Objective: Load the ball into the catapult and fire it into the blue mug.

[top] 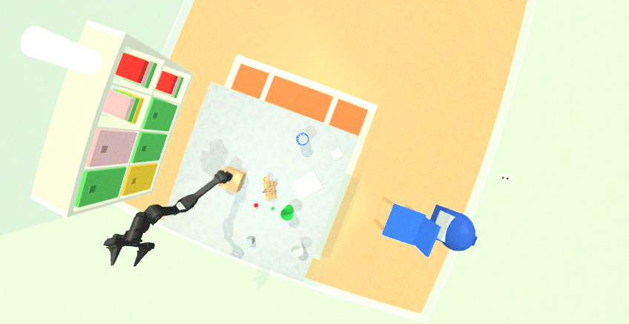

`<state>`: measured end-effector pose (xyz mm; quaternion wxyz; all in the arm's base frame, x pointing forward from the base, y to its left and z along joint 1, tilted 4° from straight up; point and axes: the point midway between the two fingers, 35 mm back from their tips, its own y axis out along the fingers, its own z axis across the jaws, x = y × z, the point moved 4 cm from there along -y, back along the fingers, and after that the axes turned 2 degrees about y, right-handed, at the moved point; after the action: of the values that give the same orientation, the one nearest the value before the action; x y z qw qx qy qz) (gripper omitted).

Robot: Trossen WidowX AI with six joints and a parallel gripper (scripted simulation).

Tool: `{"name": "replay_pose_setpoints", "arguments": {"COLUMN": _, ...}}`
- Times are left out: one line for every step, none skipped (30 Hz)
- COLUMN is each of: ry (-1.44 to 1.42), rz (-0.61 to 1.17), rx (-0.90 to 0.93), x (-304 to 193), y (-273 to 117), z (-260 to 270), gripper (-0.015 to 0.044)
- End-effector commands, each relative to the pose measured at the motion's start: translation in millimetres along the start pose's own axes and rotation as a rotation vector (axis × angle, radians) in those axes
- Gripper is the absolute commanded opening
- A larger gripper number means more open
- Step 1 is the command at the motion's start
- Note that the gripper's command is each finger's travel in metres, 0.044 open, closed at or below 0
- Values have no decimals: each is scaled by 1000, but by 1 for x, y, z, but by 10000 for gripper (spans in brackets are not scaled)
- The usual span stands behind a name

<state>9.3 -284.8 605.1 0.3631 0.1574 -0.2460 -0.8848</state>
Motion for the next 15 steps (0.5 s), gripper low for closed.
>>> {"name": "replay_pose_setpoints", "arguments": {"ry": -47, "rz": 11, "rx": 65, "x": -18, "y": -9, "z": 23, "gripper": 440}}
{"name": "replay_pose_setpoints", "arguments": {"ry": -60, "rz": 15, "rx": 81, "x": -23, "y": -12, "z": 29, "gripper": 440}}
{"name": "replay_pose_setpoints", "arguments": {"ry": -74, "rz": 19, "rx": 98, "x": -28, "y": -14, "z": 34, "gripper": 440}}
{"name": "replay_pose_setpoints", "arguments": {"ry": -87, "rz": 23, "rx": 114, "x": -33, "y": -17, "z": 40, "gripper": 440}}
{"name": "replay_pose_setpoints", "arguments": {"ry": -100, "rz": 27, "rx": 130, "x": -39, "y": -19, "z": 45, "gripper": 440}}
{"name": "replay_pose_setpoints", "arguments": {"ry": -113, "rz": 32, "rx": 146, "x": -44, "y": -22, "z": 51, "gripper": 440}}
{"name": "replay_pose_setpoints", "arguments": {"ry": -126, "rz": 37, "rx": 161, "x": -50, "y": -25, "z": 56, "gripper": 440}}
{"name": "replay_pose_setpoints", "arguments": {"ry": -139, "rz": 42, "rx": 177, "x": -55, "y": -27, "z": 61, "gripper": 440}}
{"name": "replay_pose_setpoints", "arguments": {"ry": -140, "rz": 43, "rx": 191, "x": -59, "y": -30, "z": 64, "gripper": 440}}
{"name": "replay_pose_setpoints", "arguments": {"ry": -141, "rz": 44, "rx": 207, "x": -64, "y": -33, "z": 68, "gripper": 440}}
{"name": "replay_pose_setpoints", "arguments": {"ry": -143, "rz": 47, "rx": 223, "x": -68, "y": -36, "z": 71, "gripper": 440}}
{"name": "replay_pose_setpoints", "arguments": {"ry": -145, "rz": 50, "rx": 239, "x": -73, "y": -39, "z": 75, "gripper": 440}}
{"name": "replay_pose_setpoints", "arguments": {"ry": -153, "rz": 56, "rx": 254, "x": -79, "y": -42, "z": 79, "gripper": 440}}
{"name": "replay_pose_setpoints", "arguments": {"ry": -164, "rz": 64, "rx": 269, "x": -86, "y": -44, "z": 83, "gripper": 440}}
{"name": "replay_pose_setpoints", "arguments": {"ry": -176, "rz": 73, "rx": 284, "x": -92, "y": -47, "z": 87, "gripper": 440}}
